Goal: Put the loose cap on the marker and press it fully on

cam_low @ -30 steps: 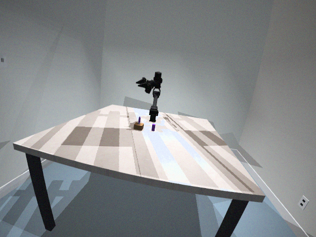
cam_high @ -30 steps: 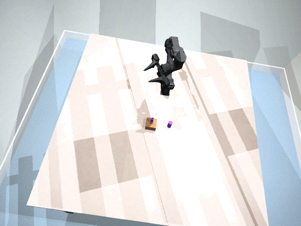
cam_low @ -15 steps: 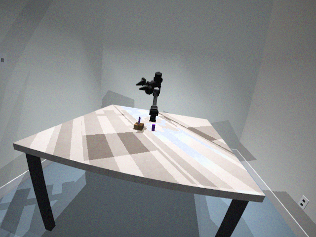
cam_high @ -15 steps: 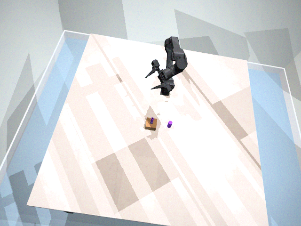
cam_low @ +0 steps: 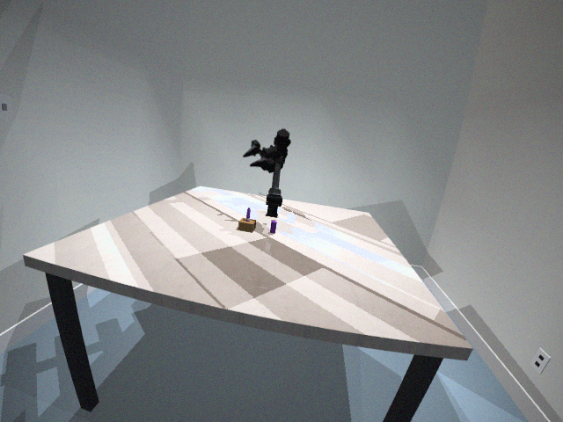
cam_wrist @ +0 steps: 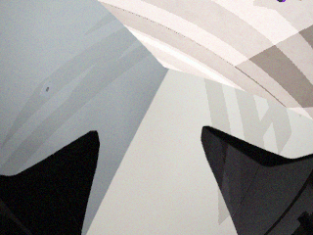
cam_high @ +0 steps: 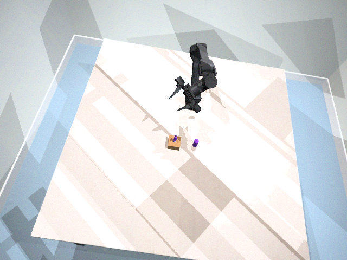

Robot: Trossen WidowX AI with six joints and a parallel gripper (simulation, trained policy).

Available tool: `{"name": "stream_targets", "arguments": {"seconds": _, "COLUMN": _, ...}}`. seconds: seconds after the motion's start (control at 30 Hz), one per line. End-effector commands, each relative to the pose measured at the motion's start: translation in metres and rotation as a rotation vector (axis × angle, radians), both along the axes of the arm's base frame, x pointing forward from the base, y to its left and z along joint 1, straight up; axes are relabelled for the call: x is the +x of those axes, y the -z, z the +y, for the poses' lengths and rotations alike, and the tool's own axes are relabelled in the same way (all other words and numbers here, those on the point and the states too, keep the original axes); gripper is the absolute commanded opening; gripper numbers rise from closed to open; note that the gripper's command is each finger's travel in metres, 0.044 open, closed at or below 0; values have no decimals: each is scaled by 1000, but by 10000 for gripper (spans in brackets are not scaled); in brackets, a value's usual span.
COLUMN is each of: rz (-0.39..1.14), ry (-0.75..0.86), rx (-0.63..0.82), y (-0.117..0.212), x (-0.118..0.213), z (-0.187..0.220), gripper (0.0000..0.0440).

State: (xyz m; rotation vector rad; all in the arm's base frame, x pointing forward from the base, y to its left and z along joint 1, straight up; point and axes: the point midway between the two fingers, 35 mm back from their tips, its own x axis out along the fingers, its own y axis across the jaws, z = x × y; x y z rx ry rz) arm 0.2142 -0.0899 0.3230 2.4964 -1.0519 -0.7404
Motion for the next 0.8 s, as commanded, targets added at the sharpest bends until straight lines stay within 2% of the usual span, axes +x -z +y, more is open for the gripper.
{"name": "stream_targets", "arguments": {"seconds": 0.0, "rz": 35, "ry": -24, "rx": 12, "y": 3, "x": 8, "z": 5, "gripper": 321}}
{"name": "stream_targets", "arguments": {"seconds": 0.77, "rz": 275, "ry": -158, "rx": 63, "y": 39, "x": 44, "z": 34, "gripper": 323}}
